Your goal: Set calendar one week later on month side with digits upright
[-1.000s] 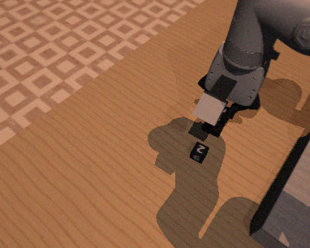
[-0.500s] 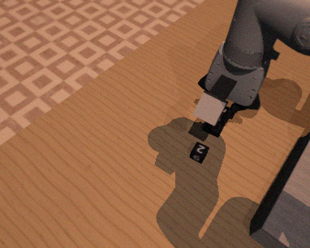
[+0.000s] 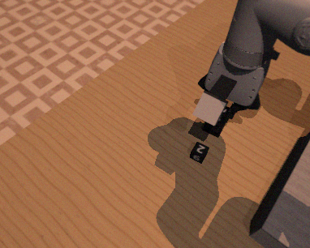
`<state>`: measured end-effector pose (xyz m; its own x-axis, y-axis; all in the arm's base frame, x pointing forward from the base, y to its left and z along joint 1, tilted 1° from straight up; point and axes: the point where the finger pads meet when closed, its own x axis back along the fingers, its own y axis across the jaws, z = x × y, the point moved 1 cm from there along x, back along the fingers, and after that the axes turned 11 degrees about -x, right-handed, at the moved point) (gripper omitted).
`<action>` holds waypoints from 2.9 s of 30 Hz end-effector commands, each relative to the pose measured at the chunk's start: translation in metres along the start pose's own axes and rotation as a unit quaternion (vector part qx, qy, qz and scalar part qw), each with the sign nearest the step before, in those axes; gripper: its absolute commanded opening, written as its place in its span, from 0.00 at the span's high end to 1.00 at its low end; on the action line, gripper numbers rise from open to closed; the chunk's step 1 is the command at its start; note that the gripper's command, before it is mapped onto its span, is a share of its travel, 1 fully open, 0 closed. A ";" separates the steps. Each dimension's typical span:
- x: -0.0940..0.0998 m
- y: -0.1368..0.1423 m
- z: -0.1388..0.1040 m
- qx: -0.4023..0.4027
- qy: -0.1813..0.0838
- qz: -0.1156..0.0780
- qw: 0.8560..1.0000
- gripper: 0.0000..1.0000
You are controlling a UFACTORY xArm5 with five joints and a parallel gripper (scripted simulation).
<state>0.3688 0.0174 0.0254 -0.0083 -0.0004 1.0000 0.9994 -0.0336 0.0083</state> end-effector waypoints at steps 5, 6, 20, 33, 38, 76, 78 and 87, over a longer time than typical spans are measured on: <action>0.001 0.001 0.000 0.000 0.000 -0.002 1.000 0.73; 0.001 0.001 0.000 0.000 0.000 -0.002 1.000 0.73; 0.001 0.001 0.000 0.000 0.000 -0.002 1.000 0.73; 0.000 0.001 0.000 0.000 0.000 -0.002 1.000 0.73; -0.001 0.001 0.000 0.000 0.000 -0.002 1.000 0.73; -0.022 0.001 0.000 0.000 0.000 -0.002 1.000 0.73; -0.023 0.001 0.000 0.000 0.000 -0.002 1.000 0.73; -0.023 0.001 0.000 0.000 0.000 -0.002 1.000 0.73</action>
<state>0.3689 0.0169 0.0019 -0.0085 -0.0004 1.0000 0.9994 -0.0336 0.0084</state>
